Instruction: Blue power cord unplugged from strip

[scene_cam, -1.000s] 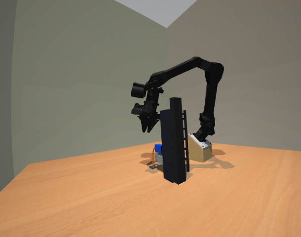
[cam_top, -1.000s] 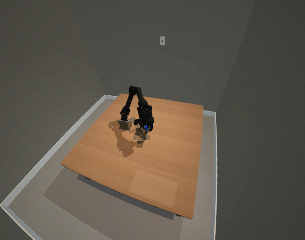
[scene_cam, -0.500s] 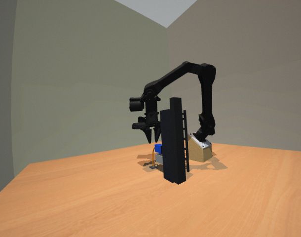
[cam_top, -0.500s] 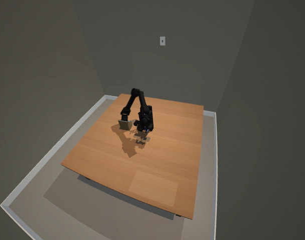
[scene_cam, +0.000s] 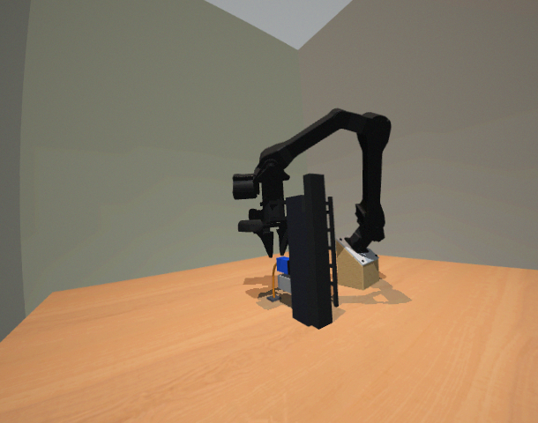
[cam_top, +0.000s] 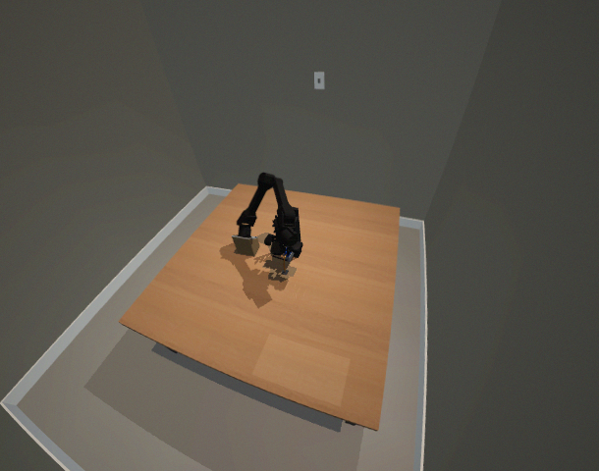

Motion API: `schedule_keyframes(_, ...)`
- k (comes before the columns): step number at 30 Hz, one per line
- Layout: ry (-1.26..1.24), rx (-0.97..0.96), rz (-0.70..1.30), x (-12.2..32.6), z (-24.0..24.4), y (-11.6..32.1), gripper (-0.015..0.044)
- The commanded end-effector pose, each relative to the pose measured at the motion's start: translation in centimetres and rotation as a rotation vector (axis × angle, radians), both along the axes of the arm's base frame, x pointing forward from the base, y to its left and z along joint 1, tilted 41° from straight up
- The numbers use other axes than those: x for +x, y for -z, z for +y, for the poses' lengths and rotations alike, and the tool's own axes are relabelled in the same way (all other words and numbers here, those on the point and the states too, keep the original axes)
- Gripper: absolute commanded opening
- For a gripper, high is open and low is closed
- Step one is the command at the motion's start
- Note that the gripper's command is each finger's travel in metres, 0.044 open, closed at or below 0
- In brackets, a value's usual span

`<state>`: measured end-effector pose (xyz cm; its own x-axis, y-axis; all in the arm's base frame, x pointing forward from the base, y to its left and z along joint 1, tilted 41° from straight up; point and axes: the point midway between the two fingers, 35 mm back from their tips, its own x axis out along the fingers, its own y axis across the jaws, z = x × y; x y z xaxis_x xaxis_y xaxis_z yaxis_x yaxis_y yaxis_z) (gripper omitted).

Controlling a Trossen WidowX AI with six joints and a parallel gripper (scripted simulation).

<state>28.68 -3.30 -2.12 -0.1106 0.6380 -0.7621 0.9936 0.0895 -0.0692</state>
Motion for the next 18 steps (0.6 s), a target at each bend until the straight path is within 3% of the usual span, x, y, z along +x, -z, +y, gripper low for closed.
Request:
schedule_keyframes(1,0.003,0.004,0.002,-0.1,0.7,-0.6,0.0160)
schedule_keyframes(18,0.003,0.005,0.002,-0.3,2.1,-1.7,0.0160)
